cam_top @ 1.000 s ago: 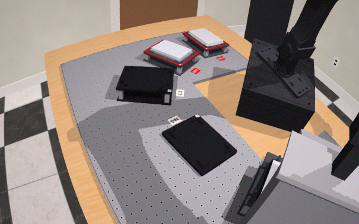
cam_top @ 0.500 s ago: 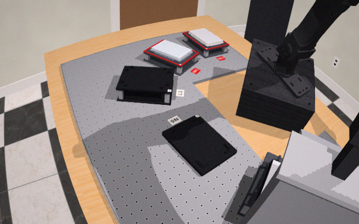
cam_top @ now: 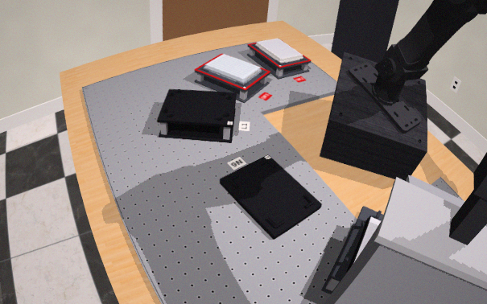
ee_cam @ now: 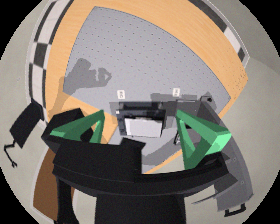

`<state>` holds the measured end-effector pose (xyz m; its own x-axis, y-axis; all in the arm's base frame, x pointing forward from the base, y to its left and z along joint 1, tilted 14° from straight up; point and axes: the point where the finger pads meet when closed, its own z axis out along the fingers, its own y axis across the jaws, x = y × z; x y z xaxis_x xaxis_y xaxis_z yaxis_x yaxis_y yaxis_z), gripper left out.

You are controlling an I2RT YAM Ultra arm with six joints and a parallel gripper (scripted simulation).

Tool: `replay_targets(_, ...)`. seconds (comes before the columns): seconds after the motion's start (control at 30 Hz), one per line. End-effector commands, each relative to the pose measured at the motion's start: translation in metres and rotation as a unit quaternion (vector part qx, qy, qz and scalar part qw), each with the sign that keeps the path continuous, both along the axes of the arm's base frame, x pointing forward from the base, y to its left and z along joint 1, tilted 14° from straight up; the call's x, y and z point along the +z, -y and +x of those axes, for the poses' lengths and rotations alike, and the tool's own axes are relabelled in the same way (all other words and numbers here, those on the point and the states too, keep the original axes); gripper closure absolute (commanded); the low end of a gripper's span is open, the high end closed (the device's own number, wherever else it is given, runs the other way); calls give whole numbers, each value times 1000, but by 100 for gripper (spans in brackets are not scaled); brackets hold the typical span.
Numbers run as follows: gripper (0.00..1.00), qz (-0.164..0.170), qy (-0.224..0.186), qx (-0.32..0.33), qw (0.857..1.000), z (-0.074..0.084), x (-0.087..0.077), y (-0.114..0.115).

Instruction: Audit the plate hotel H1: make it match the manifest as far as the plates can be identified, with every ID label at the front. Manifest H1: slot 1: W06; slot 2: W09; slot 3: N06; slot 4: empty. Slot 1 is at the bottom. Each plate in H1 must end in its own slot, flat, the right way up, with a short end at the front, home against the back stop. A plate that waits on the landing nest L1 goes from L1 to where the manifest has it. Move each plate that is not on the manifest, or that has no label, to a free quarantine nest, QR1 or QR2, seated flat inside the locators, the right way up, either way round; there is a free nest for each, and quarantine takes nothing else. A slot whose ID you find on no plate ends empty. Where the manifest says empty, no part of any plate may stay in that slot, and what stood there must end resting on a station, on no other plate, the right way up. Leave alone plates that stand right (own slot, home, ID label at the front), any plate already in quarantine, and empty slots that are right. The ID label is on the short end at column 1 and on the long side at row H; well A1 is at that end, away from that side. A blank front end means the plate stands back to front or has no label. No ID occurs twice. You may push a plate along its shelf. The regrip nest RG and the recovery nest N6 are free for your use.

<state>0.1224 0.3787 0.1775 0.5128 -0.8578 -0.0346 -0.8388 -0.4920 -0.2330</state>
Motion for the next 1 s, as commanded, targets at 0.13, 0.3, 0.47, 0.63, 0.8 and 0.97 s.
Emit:
replay_targets(0.13,0,2,-5,5,1000,3,-26,-5)
replay_targets(0.3,0,3,-5,2,1000,8,-41,-7)
replay_targets(0.47,0,14,-2,9,1000,4,-42,-10)
replay_targets(0.63,0,-2,-6,2,1000,13,-71,-10)
replay_targets(0.8,0,12,-2,7,1000,11,-71,-14)
replay_targets(0.97,0,35,4,5,999,14,-56,-24)
